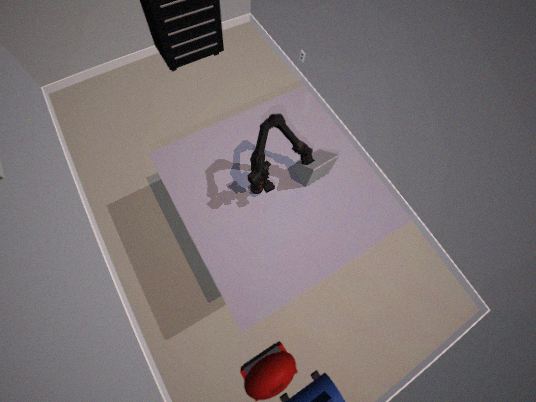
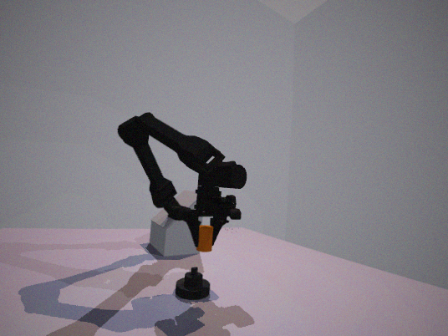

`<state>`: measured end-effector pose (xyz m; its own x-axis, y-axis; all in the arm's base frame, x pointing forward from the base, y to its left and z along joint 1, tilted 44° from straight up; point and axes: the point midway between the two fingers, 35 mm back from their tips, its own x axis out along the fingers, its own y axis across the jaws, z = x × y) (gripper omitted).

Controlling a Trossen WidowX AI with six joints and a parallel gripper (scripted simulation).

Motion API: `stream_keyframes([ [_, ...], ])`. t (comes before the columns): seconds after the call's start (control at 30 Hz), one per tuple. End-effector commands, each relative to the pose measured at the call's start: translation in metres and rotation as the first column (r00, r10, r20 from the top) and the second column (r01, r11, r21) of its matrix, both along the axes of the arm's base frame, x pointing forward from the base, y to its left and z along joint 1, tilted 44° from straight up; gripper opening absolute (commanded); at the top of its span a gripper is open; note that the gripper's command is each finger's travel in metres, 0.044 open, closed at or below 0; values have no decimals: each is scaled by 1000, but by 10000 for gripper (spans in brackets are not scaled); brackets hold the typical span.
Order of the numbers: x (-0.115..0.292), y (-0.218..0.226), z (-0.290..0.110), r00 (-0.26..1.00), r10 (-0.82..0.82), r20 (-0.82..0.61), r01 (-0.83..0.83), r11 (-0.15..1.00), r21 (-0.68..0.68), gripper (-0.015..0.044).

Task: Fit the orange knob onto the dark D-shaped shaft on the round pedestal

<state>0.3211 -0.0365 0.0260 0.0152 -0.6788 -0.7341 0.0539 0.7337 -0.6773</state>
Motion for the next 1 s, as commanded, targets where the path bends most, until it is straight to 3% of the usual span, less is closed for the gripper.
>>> stream_keyframes([
  [0.0,8,-10,6,1000,4,9,-4,1000,-8,0],
  [0.33,16,-31,13,1000,0,8,0,1000,-21,0],
  [0.63,16,-48,-4,1000,0,8,0,1000,-22,0],
  [0.97,18,-47,-1,1000,-4,12,4,1000,-22,0],
])
